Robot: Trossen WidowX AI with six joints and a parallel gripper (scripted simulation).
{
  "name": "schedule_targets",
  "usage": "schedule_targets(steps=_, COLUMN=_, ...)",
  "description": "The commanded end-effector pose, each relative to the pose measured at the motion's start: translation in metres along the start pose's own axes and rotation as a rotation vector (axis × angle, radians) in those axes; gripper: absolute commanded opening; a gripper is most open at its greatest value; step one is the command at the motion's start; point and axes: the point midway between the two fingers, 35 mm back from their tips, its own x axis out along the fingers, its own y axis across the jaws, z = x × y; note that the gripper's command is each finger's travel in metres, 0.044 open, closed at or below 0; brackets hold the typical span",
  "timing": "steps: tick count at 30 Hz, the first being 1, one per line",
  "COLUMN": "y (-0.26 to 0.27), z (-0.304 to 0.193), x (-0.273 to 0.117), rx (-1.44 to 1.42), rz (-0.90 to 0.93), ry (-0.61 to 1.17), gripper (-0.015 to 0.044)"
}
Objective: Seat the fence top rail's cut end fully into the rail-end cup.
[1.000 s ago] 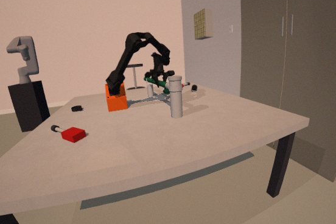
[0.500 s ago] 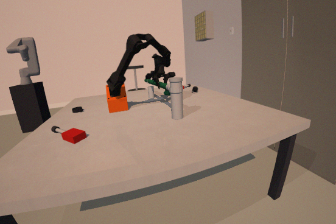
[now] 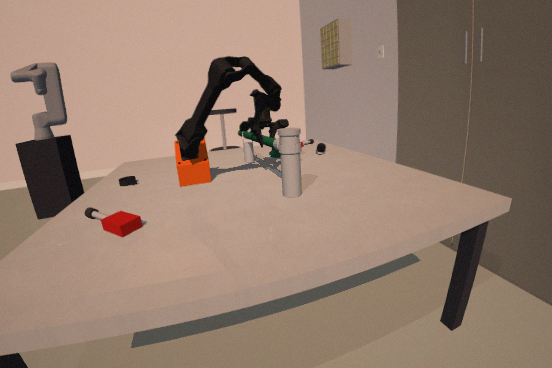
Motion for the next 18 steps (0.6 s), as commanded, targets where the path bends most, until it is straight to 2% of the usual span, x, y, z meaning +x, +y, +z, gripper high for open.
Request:
schedule_targets(steps=1, y=0.0002, z=-0.0029, x=-0.0013, rx=0.002, rz=-0.001, ry=0.008, gripper=0.0)
schedule_targets(steps=18, y=-0.0001, z=-0.006, x=-0.0024, rx=0.001, rz=-0.001, ry=0.014, gripper=0.0)
